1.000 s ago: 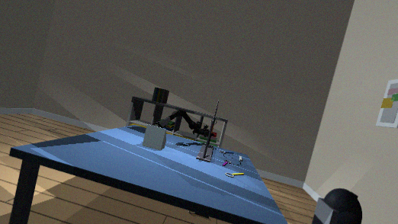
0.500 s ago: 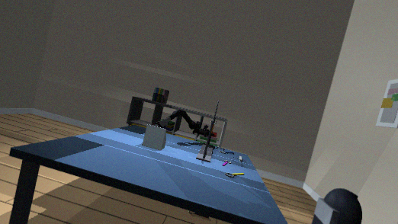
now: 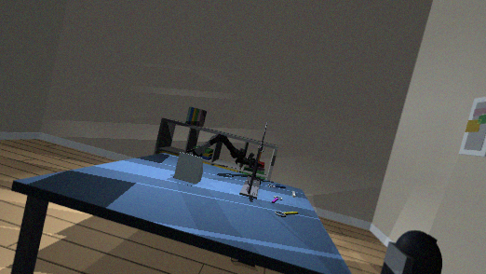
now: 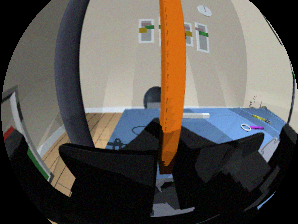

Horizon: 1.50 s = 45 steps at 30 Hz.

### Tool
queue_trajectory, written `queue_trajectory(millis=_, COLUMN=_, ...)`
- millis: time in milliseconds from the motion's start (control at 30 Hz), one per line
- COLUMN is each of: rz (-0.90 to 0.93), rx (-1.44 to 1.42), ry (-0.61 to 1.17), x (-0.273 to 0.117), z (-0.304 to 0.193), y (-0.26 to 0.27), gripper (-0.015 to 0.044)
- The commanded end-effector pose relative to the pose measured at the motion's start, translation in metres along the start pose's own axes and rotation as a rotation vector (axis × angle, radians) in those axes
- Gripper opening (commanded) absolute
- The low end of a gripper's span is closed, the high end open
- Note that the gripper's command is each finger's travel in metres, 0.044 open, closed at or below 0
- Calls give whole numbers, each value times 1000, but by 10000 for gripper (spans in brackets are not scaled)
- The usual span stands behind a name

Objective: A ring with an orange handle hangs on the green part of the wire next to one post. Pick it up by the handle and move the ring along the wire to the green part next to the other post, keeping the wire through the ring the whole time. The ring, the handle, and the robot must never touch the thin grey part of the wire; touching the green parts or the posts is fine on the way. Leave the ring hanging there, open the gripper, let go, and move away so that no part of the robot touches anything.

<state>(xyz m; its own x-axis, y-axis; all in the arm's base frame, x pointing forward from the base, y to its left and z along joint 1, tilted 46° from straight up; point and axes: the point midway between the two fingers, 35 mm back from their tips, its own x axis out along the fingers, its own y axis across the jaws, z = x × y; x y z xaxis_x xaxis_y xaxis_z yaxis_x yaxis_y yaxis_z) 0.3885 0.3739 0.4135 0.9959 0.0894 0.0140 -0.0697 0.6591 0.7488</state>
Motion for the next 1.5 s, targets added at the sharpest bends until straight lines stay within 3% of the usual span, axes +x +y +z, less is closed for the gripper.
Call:
queue_trajectory(millis=0, rz=-1, rx=0, ry=0, x=0, z=5, y=0, gripper=-150)
queue_trajectory(millis=900, rz=-4, rx=-3, ry=3, x=0, z=17, y=0, gripper=-150)
queue_trajectory(millis=1467, rz=-7, rx=-8, ry=290, x=-37, z=21, y=-16, gripper=-150)
